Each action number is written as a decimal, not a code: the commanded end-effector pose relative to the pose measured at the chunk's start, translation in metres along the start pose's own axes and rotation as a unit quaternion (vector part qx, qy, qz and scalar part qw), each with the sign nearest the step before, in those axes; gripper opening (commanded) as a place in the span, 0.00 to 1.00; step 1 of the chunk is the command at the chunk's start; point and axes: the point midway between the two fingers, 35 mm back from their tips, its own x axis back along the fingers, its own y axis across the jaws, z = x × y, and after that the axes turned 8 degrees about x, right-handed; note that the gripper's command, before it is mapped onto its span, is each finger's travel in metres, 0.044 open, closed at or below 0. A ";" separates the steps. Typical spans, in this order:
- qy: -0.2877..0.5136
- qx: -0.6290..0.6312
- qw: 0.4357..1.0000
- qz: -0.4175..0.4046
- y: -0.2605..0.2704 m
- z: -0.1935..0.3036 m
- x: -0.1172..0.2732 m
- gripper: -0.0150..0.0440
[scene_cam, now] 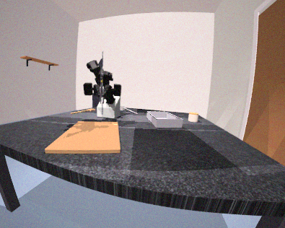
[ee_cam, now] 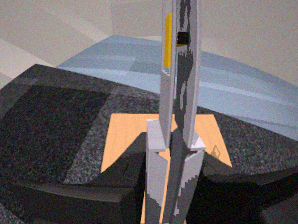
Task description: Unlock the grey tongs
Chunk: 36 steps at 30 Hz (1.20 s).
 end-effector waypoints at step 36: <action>0.296 -0.055 0.949 -0.088 0.017 -0.001 -0.051 0.00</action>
